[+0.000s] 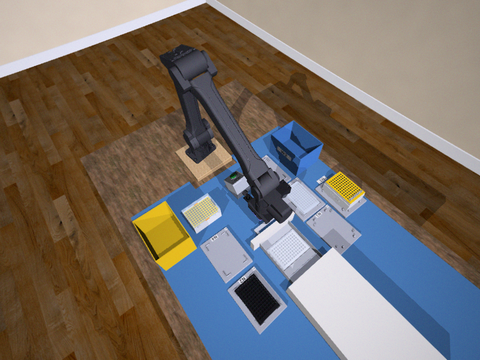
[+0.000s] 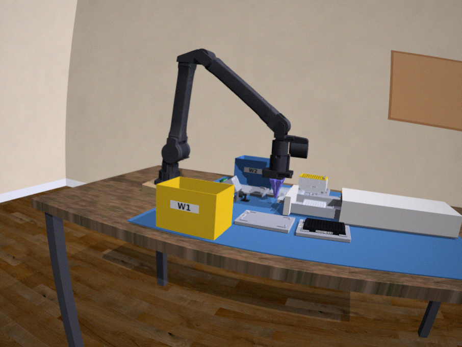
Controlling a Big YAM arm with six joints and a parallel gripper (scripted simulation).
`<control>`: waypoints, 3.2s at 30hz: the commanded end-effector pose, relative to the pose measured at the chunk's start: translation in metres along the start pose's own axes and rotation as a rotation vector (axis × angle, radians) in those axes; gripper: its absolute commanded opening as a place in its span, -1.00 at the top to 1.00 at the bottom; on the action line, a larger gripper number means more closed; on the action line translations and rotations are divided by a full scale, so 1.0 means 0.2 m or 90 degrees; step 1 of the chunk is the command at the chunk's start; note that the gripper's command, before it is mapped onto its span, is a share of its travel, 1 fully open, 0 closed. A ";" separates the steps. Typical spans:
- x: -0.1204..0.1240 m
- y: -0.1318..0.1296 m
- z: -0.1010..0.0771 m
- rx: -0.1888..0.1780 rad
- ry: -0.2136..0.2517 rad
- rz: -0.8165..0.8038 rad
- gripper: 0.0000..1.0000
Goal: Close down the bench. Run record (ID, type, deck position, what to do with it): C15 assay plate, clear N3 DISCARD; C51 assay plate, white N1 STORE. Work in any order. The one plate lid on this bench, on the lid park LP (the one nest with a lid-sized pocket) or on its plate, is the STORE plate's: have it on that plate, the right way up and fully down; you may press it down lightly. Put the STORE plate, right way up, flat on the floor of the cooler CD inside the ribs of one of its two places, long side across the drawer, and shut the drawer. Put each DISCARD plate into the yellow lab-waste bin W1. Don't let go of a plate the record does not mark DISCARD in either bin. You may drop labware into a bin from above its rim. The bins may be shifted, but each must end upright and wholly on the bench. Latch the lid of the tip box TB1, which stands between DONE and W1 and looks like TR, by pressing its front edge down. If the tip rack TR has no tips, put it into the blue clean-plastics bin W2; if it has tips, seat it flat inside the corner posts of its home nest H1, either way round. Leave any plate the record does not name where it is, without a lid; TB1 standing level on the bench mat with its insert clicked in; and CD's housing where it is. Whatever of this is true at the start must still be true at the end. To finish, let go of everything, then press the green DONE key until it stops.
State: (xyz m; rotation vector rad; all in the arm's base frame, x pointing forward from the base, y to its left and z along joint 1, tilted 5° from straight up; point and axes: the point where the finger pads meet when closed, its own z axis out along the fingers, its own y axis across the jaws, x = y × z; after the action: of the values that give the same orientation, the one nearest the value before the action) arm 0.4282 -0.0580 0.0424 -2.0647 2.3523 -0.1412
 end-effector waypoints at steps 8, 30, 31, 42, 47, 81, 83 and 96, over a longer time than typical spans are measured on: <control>0.03 -0.14 -0.05 0.016 -0.002 0.005 1.00; 0.03 -0.20 -0.05 0.027 -0.002 0.005 1.00; 0.03 -0.20 -0.05 0.027 -0.002 0.005 1.00; 0.03 -0.20 -0.05 0.027 -0.002 0.005 1.00; 0.03 -0.20 -0.05 0.027 -0.002 0.005 1.00; 0.03 -0.38 -0.05 0.028 -0.002 0.005 1.00; 0.03 -0.38 -0.05 0.028 -0.002 0.005 1.00; 0.03 -0.36 -0.04 0.022 -0.002 0.004 1.00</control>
State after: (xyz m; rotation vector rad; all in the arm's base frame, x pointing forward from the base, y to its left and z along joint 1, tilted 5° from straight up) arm 0.4762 -0.0642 0.0452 -2.0680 2.3558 -0.1339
